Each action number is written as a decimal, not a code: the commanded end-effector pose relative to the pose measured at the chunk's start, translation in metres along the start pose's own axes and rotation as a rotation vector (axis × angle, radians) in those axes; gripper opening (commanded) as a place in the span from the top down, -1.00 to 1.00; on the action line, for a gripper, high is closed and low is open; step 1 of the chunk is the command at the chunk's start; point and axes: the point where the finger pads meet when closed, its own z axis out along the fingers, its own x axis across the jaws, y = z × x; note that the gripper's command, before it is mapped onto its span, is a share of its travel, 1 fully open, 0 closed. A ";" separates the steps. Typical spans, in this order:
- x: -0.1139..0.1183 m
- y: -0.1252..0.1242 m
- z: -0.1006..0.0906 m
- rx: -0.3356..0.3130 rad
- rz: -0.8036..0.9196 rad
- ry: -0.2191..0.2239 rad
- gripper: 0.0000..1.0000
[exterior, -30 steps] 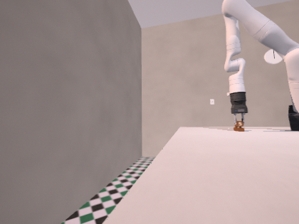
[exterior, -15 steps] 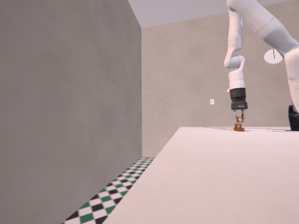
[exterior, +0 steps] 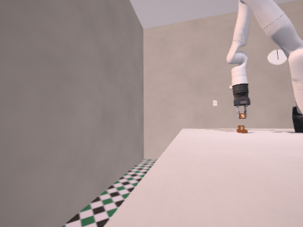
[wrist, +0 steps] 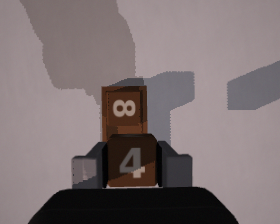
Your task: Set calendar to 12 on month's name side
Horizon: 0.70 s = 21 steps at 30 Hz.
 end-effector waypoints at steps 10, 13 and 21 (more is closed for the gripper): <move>-0.005 0.000 -0.023 0.005 -0.006 -0.015 -0.14; -0.005 0.000 -0.025 0.005 -0.006 -0.015 -0.14; -0.005 0.000 -0.030 0.005 -0.006 -0.015 -0.14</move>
